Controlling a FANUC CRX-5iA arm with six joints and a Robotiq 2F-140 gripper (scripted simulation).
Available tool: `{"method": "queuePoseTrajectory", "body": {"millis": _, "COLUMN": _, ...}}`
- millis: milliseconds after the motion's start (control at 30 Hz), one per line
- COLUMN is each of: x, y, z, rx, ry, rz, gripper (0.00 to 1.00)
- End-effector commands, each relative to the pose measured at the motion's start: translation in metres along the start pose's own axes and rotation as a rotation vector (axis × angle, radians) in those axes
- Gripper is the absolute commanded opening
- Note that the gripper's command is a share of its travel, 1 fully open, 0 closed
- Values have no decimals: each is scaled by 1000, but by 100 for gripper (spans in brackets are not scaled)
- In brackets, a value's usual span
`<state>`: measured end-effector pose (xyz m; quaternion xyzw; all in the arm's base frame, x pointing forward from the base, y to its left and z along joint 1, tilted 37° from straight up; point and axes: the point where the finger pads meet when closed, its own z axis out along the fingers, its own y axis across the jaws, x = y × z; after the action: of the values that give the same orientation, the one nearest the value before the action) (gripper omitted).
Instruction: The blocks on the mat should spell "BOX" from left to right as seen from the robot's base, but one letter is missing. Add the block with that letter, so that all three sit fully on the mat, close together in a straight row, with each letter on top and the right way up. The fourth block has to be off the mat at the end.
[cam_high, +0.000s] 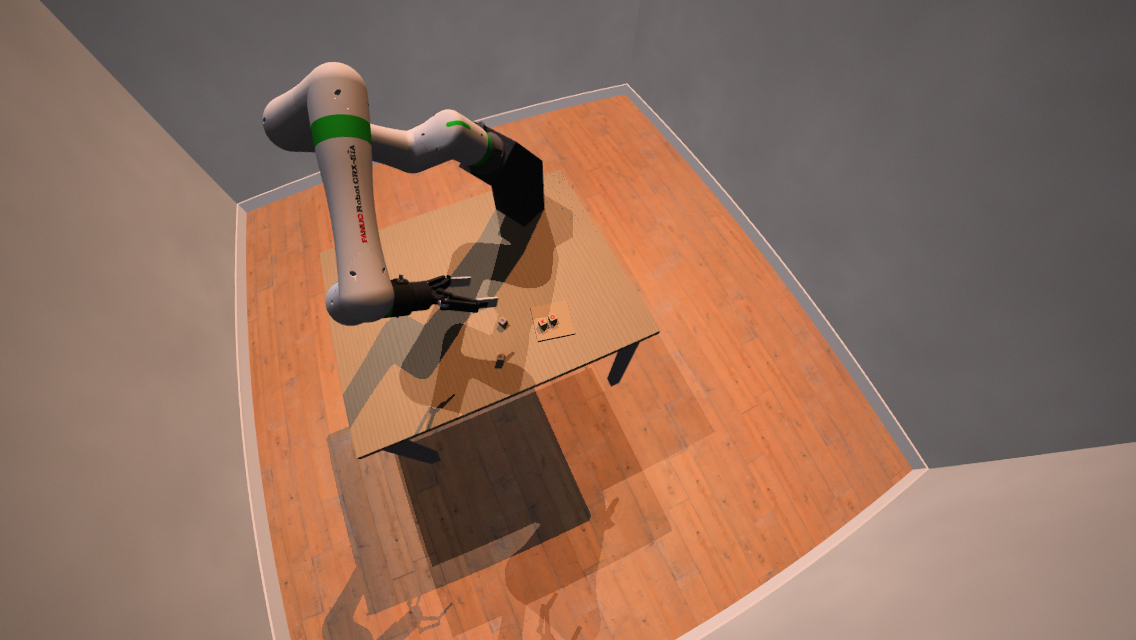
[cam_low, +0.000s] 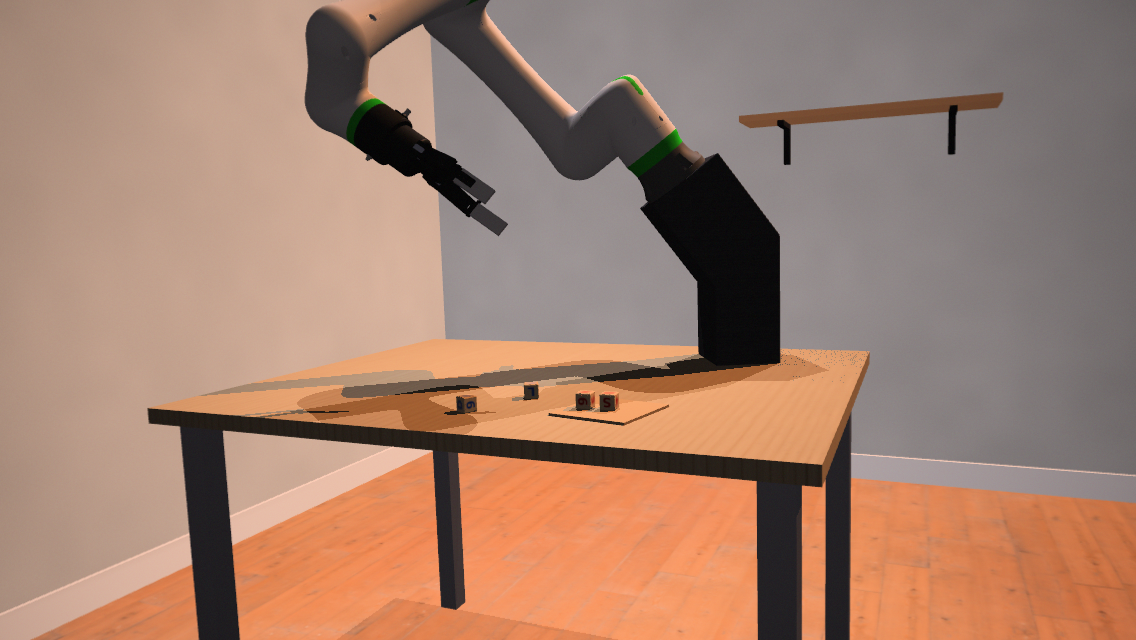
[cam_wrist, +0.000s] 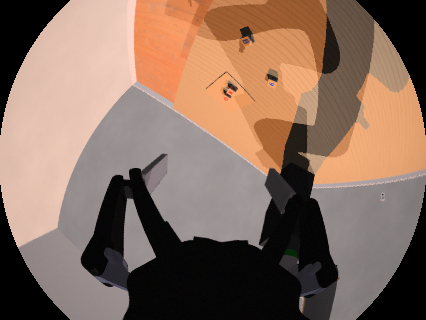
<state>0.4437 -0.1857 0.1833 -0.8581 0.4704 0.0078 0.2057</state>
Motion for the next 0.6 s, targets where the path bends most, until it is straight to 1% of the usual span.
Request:
{"method": "queuePoseTrajectory", "body": {"millis": 0, "x": -14, "y": -20, "z": 3, "rx": -65, "ry": -5, "rz": -123, "gripper": 100}}
{"method": "queuePoseTrajectory", "body": {"millis": 133, "x": -25, "y": -36, "z": 4, "rx": -112, "ry": -8, "rz": -222, "gripper": 100}}
{"method": "queuePoseTrajectory", "body": {"millis": 200, "x": -25, "y": -36, "z": 4, "rx": -112, "ry": -8, "rz": -222, "gripper": 100}}
{"method": "queuePoseTrajectory", "body": {"millis": 233, "x": -33, "y": -47, "z": 4, "rx": -146, "ry": -9, "rz": -294, "gripper": 100}}
{"method": "queuePoseTrajectory", "body": {"millis": 567, "x": -64, "y": -87, "z": 4, "rx": -252, "ry": -9, "rz": -535, "gripper": 100}}
